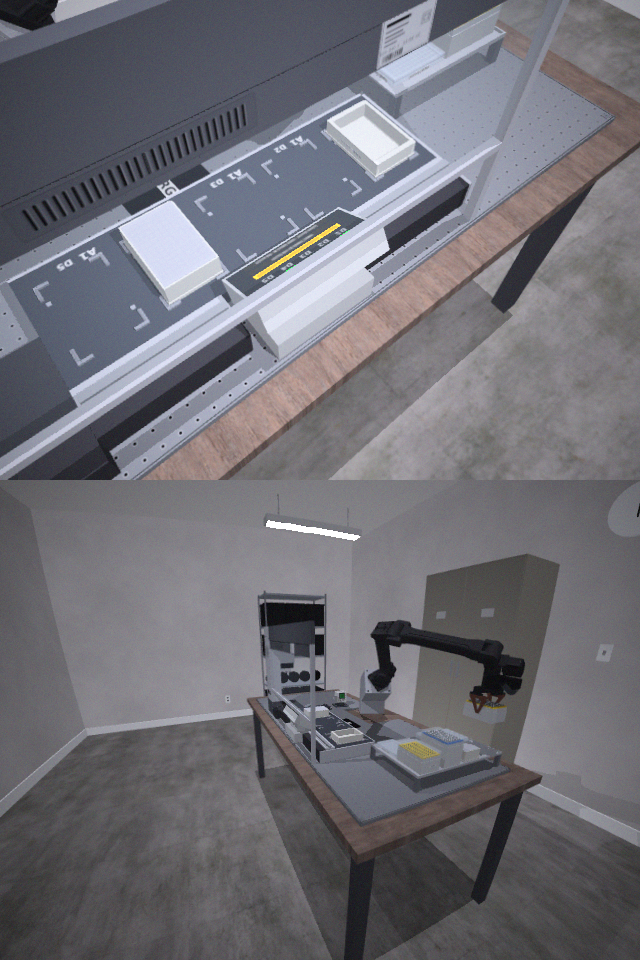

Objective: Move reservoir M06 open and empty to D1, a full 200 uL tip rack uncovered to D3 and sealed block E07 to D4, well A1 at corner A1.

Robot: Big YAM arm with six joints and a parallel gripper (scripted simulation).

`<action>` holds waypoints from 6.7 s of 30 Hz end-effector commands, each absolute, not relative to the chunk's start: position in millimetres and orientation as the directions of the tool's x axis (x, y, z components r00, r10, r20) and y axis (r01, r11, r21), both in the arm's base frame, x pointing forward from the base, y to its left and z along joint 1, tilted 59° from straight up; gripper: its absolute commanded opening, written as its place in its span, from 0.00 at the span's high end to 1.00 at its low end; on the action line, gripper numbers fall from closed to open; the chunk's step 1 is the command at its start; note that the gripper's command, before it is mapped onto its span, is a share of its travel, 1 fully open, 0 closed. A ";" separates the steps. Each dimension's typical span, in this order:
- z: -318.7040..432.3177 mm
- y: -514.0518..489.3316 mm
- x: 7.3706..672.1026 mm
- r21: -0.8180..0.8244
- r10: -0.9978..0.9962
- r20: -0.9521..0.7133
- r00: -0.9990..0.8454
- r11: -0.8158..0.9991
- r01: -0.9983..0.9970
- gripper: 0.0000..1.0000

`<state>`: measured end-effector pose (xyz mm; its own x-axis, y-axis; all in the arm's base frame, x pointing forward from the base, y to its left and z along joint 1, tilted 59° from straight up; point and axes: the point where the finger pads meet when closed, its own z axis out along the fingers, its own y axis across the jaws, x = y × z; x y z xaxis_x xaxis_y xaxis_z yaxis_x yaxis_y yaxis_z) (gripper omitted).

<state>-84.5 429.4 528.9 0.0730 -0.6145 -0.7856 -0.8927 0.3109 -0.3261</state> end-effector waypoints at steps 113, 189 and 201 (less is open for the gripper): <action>391.0 196.4 73.6 -0.294 -0.537 -0.840 0.073 0.338 -0.894 1.00; 418.1 165.2 169.8 -0.166 -0.504 -0.859 -0.092 0.444 -0.881 1.00; 418.3 165.4 169.6 0.027 -0.394 -0.875 -0.282 0.542 -0.840 1.00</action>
<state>179.4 170.0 395.1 -0.2509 -0.4610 -0.8512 -0.8647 0.5020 -0.0170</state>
